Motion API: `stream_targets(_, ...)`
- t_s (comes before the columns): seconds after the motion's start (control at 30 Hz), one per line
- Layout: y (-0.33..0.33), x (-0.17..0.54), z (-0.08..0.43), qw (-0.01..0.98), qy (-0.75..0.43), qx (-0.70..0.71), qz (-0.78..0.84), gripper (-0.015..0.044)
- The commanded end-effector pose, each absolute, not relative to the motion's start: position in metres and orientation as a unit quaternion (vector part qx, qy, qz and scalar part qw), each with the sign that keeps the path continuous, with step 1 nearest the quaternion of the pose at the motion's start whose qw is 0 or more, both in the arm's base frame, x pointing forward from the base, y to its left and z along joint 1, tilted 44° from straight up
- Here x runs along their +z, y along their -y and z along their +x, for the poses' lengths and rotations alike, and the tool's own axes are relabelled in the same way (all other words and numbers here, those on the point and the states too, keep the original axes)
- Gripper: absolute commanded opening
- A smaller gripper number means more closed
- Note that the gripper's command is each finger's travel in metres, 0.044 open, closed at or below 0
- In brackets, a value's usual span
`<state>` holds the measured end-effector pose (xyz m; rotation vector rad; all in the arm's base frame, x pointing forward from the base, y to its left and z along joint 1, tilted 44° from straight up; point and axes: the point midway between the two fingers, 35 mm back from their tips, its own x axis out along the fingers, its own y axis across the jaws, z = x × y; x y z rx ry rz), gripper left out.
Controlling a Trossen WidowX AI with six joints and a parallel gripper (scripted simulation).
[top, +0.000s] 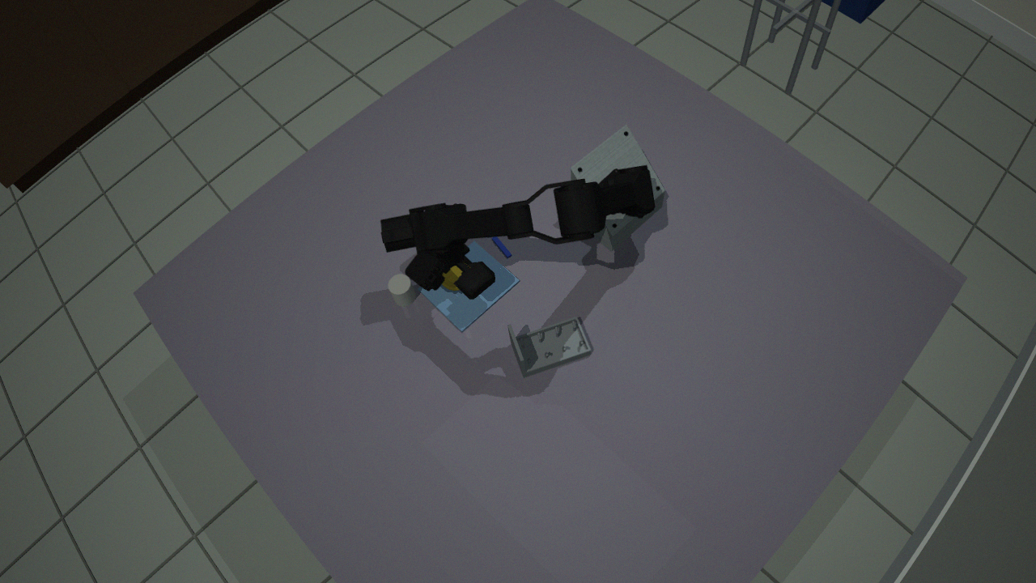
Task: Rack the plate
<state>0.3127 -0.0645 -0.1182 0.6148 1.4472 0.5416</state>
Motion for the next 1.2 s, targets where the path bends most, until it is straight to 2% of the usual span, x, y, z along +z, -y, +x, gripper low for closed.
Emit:
stream_targets(0.0, 0.067, -0.117, 0.313, 0.673, -0.643, 0.240, 0.275, 0.0209)
stream_targets(0.27, 0.099, -0.090, 0.319, 0.674, -0.644, 0.237, 0.273, 0.0000)
stream_targets(1.17, 0.185, -0.001, 0.315, 0.674, -0.645, 0.237, 0.272, 0.0000)
